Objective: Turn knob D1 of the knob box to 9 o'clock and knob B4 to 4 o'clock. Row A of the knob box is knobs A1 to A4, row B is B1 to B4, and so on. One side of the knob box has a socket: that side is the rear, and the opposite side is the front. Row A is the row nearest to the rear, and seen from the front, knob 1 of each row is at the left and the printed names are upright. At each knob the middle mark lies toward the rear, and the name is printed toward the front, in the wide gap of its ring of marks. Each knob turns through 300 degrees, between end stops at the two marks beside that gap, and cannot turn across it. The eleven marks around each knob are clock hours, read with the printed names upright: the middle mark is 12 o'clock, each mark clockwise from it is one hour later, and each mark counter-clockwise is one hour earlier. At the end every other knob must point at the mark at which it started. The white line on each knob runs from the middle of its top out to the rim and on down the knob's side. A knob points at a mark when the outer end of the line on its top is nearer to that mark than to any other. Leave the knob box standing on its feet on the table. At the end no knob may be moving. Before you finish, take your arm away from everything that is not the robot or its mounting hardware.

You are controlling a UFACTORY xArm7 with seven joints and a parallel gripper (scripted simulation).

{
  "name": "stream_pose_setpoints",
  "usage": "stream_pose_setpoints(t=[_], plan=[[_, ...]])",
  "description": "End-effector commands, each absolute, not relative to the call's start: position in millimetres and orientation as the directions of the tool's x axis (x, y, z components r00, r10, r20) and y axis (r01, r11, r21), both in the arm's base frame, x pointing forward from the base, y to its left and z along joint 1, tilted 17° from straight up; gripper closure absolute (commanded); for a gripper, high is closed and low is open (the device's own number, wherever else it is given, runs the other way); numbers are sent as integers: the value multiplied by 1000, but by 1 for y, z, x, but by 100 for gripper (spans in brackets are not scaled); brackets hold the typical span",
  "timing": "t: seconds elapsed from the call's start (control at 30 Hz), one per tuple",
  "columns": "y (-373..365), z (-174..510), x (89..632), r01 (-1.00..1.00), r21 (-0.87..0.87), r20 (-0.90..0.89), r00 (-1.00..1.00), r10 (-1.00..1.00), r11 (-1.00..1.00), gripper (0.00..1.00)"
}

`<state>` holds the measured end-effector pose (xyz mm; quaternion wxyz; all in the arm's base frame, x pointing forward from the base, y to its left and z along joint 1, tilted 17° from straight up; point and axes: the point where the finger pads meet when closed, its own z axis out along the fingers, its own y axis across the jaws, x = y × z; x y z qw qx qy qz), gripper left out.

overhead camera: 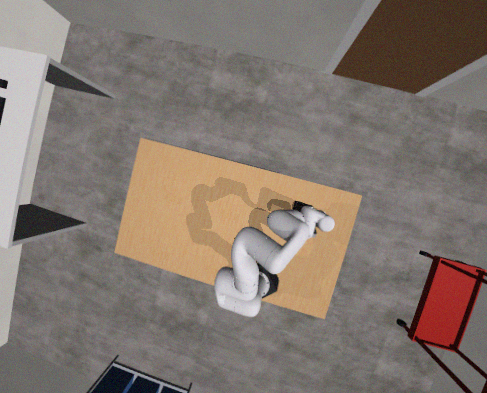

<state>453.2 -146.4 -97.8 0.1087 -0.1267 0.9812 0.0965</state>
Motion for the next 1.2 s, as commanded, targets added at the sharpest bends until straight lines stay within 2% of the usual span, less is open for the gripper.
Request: stream_pose_setpoints(t=[0.0, 0.87, 1.17], plan=[[-148, -96, 454, -268, 159, -240, -944, -226, 950, 92], [-148, -96, 454, -265, 160, -240, -945, -223, 951, 92], [-148, -96, 454, -185, 180, -225, -964, -143, 966, 92]])
